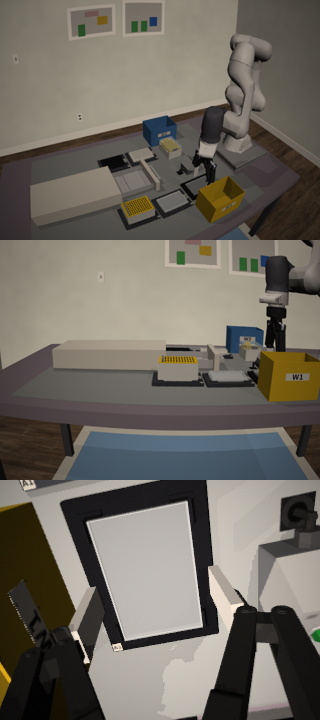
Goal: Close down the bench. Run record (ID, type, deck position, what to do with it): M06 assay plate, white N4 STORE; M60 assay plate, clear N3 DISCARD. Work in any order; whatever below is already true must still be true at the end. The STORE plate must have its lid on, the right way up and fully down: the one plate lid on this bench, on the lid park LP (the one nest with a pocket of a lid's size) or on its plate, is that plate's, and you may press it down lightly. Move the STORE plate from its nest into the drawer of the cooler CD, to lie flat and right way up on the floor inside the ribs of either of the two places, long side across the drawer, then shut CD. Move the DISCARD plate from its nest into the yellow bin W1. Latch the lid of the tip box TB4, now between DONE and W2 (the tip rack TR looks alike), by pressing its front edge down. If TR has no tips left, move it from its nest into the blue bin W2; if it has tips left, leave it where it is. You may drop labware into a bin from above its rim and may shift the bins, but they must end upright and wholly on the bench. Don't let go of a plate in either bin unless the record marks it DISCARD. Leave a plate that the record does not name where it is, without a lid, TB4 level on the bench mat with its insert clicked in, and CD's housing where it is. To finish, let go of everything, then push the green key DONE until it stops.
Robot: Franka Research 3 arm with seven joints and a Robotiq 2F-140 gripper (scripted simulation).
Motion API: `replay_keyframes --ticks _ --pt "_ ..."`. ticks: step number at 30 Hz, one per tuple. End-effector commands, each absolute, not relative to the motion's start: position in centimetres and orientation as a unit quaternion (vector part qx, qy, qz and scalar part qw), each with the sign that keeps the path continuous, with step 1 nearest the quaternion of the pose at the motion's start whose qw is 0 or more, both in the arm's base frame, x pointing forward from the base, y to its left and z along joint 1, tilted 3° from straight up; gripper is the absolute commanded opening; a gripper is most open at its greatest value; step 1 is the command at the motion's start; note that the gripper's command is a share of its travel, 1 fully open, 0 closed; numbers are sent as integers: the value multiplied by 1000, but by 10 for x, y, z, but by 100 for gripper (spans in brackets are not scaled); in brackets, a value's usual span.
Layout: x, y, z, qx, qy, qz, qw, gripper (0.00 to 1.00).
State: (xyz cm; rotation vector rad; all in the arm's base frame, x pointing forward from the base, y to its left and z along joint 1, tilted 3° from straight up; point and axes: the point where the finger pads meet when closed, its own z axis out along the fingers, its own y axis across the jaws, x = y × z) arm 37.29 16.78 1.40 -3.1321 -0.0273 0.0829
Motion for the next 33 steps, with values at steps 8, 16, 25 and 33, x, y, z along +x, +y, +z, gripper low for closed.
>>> replay_keyframes --ticks 8,16,25,33 --pt "374 170 10 -1000 -15 23 6 66" --pt "373 170 0 -1000 -15 23 6 66" --pt "373 170 -8 -1000 -15 23 6 66" --pt "373 170 -8 -1000 -15 23 6 66"
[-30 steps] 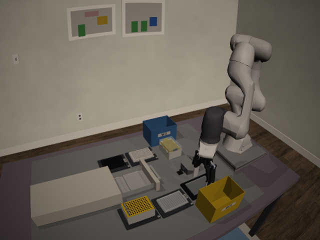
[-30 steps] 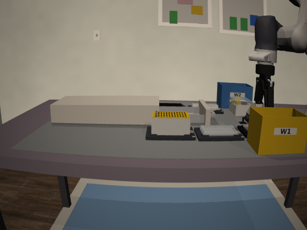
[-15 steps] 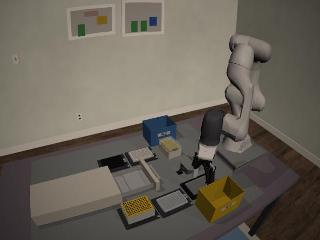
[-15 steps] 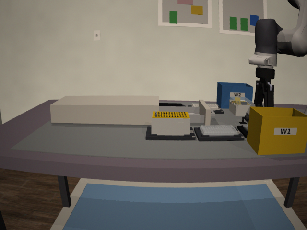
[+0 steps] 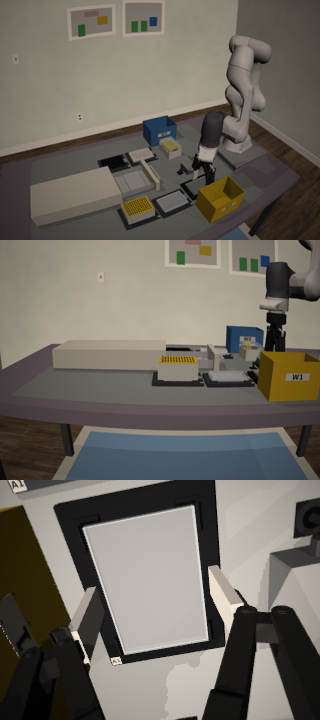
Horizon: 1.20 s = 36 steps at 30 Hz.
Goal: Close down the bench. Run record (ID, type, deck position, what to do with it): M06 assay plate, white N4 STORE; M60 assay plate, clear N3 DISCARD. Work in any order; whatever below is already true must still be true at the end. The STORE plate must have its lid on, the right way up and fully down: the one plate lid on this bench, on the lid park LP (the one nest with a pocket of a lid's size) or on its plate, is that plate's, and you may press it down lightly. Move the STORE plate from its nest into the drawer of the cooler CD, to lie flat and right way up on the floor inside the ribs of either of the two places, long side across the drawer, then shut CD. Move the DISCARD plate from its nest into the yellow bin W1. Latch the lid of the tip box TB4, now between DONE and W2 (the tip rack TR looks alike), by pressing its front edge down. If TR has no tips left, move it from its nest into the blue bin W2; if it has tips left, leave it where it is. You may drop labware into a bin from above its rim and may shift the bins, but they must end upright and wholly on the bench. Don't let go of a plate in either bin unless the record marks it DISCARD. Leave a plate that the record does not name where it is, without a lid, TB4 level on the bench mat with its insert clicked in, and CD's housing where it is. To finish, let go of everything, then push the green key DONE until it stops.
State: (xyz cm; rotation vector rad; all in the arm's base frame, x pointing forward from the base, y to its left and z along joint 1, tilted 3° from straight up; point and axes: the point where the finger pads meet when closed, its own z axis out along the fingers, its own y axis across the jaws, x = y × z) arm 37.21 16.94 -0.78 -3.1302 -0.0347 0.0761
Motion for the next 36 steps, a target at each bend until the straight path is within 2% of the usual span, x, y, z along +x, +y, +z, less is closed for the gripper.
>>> replay_keyframes --ticks 1,2,36 --pt "373 170 -8 -1000 -15 23 6 66" --pt "373 170 -8 -1000 -15 23 6 0" --pt "373 170 -6 -1000 -15 23 6 0"
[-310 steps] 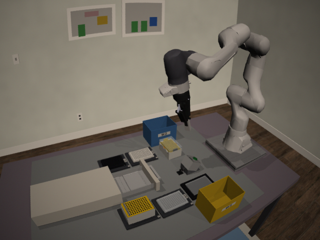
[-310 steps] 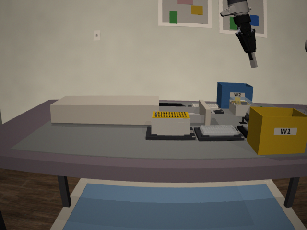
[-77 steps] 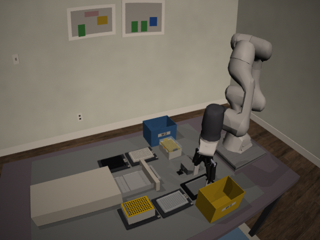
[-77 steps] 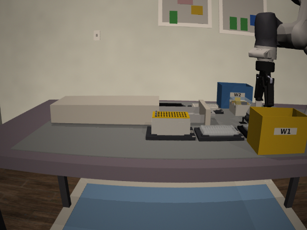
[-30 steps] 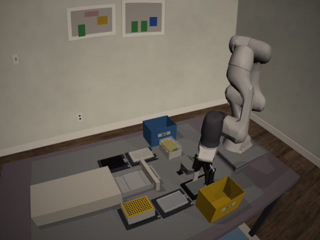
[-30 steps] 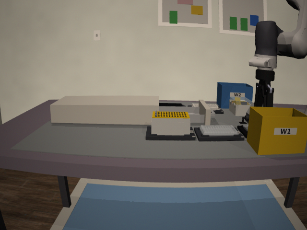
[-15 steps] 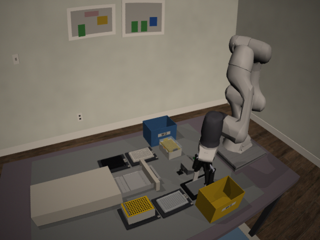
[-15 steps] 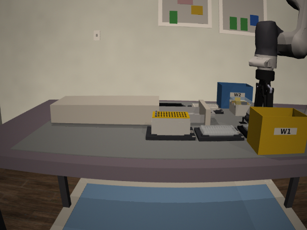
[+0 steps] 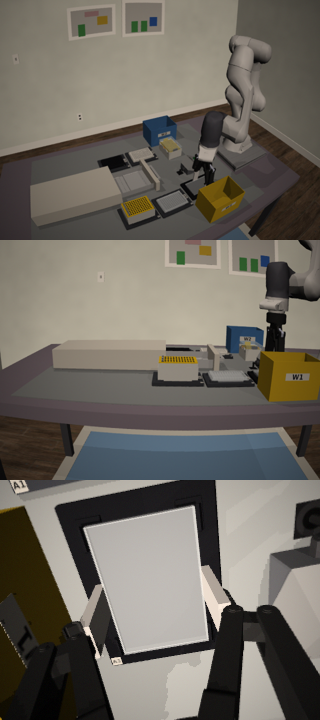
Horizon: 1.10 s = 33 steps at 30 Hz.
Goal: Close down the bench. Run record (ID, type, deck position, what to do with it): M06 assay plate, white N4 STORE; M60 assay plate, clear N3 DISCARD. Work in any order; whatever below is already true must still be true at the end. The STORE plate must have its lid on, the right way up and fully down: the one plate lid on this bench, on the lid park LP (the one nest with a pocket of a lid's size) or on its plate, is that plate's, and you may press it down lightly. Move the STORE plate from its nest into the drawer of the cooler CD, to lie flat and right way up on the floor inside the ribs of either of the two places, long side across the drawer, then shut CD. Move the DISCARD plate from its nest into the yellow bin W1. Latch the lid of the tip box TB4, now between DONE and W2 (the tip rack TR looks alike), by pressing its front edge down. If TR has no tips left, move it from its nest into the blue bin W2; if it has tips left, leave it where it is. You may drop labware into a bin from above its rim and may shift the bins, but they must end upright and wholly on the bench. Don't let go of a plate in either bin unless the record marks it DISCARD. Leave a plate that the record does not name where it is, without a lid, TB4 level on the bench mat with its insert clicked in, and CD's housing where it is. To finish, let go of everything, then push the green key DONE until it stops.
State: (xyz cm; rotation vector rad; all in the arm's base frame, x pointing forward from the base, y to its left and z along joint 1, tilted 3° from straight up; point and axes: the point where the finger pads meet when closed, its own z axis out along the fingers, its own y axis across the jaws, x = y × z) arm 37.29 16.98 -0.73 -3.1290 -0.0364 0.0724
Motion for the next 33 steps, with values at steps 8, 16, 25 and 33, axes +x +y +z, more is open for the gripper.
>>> replay_keyframes --ticks 8,16,25,33 --pt "373 170 -4 -1000 -15 23 6 0" --pt "373 170 -2 -1000 -15 23 6 0" --pt "373 170 1 -1000 -15 23 6 0" --pt "373 170 2 -1000 -15 23 6 0"
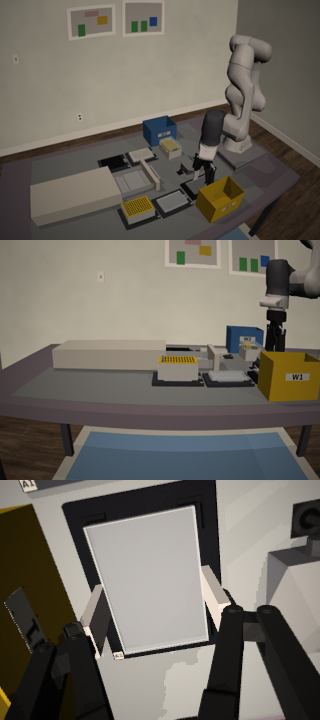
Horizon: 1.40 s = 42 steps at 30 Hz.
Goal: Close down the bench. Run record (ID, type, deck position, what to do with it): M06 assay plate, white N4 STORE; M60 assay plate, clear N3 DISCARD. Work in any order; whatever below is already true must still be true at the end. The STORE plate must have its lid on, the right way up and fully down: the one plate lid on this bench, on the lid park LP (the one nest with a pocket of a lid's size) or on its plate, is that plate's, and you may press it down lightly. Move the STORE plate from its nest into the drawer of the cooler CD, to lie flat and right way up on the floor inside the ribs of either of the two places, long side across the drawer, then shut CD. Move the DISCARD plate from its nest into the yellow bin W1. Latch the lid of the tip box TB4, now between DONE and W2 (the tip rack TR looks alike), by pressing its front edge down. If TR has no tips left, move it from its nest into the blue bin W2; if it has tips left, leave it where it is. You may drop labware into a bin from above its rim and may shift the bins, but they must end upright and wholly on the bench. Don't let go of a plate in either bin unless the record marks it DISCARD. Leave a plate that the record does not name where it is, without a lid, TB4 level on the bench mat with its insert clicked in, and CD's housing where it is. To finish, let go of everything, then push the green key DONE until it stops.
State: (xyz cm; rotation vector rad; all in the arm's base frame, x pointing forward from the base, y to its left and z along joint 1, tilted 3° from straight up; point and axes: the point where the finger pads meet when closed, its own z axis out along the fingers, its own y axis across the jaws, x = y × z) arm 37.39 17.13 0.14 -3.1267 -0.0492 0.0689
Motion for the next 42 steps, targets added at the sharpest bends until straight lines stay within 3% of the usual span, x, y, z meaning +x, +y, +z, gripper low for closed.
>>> replay_keyframes --ticks 1,42 --pt "373 170 2 -1000 -15 23 6 0" --pt "375 169 48 -1000 -15 23 6 0"
